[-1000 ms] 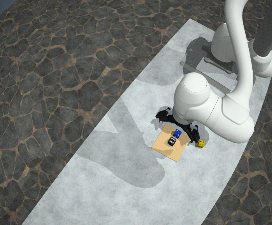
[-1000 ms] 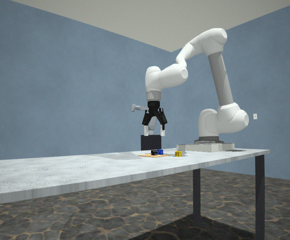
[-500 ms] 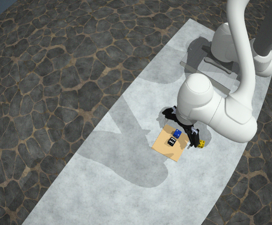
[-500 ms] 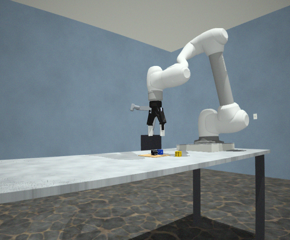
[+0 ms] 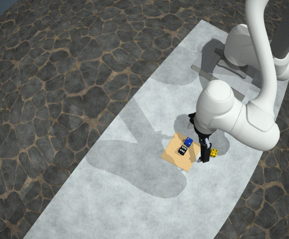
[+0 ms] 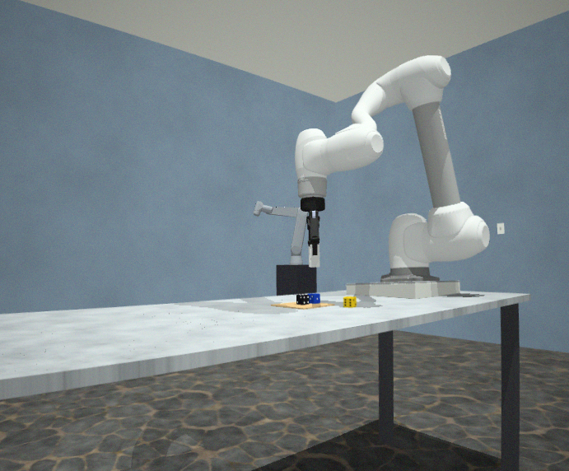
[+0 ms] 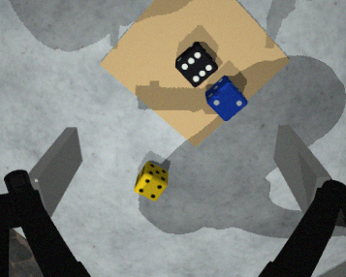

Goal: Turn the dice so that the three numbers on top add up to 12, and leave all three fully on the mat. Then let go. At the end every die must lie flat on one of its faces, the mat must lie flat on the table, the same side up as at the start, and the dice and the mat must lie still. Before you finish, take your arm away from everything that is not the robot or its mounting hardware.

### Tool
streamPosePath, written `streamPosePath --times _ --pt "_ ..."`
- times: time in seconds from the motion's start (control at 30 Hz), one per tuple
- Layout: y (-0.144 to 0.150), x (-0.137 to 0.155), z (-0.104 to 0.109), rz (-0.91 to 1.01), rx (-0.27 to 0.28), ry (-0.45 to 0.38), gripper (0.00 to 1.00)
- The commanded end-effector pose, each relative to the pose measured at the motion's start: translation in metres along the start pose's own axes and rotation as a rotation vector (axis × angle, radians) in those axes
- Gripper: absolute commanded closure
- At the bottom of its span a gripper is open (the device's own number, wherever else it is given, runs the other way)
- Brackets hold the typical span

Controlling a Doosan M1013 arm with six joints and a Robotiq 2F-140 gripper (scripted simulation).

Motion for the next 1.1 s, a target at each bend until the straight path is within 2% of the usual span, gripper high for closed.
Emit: streamPosePath --times 0.0,0.37,0.43,0.47,0.6,0.93,1.0,1.07 --pt "-0.003 0.009 0.000 -0.174 0.007 0.009 0.00" --pt "-0.008 0.029 -0.001 -0.551 0.005 0.010 0.00" --pt "-0.008 0.029 -0.001 -0.551 0.005 0.010 0.00" --pt "-0.009 0.033 -0.002 -0.648 0.004 0.010 0.00" --pt "-0.010 0.038 -0.002 -0.745 0.004 0.011 0.00" --pt "-0.014 0.058 -0.003 -1.126 0.002 0.012 0.00" --pt "-0.014 0.058 -0.003 -1.126 0.002 0.012 0.00" --pt "-0.015 0.064 -0.003 -1.255 0.001 0.012 0.00"
Point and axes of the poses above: the point where the finger pads meet when closed, its own z axis back along the fingers, its own y axis across the jaws, x = y × z, the point moved 10 cm from there along z, back along the fingers, and after that the axes turned 8 degrees about -z, right-handed, at the moved point
